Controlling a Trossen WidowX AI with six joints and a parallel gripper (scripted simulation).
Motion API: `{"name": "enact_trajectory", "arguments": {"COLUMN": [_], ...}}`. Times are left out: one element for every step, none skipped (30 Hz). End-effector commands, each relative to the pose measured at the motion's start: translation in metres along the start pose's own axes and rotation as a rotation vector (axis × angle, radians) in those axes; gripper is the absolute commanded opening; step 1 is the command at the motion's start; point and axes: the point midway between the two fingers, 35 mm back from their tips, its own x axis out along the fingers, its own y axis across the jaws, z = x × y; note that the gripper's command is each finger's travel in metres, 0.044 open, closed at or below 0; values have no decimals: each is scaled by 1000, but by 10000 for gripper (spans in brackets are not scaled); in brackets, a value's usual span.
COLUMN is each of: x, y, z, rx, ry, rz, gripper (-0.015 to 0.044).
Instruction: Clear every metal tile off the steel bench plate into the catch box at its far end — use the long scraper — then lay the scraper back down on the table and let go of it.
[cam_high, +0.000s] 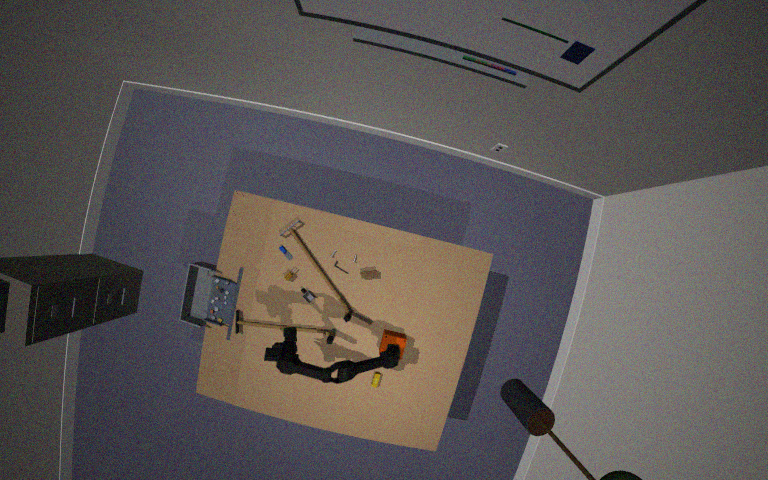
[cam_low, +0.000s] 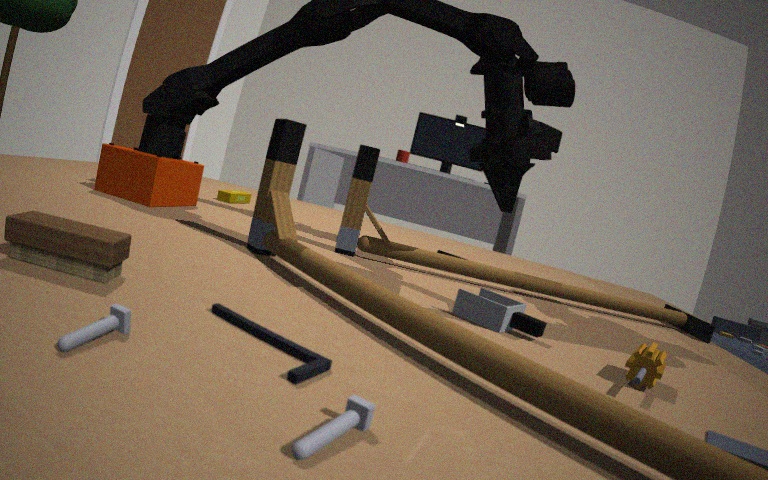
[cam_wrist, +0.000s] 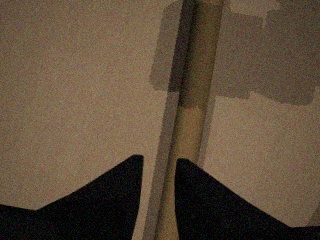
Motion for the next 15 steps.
{"name": "enact_trajectory", "arguments": {"x": [-15,-18,-22,-26,-30,-33,-37,-41,-44,-48,-52,-55,-59,-63,-66], "y": [-2,-2,-2,-3,-3,-3,-4,-4,-4,-5,-5,-5,-5,-6,-6], "z": [3,3,3,4,4,4,4,5,5,5,5,5,5,5,4], "rx": [6,8,10,11,13,15,16,18,19,21,23,24,26,27,29], "ry": [-32,-39,-47,-54,-62,-70,-77,-85,-92,-100,-108,-115,-123,-130,-138], "rz": [-6,-8,-9,-10,-12,-13,-15,-16,-18,-19,-21,-22,-23,-25,-26], "gripper": [157,184,210,236,263,289,315,341,368,394,420,440,440,440,440]}}
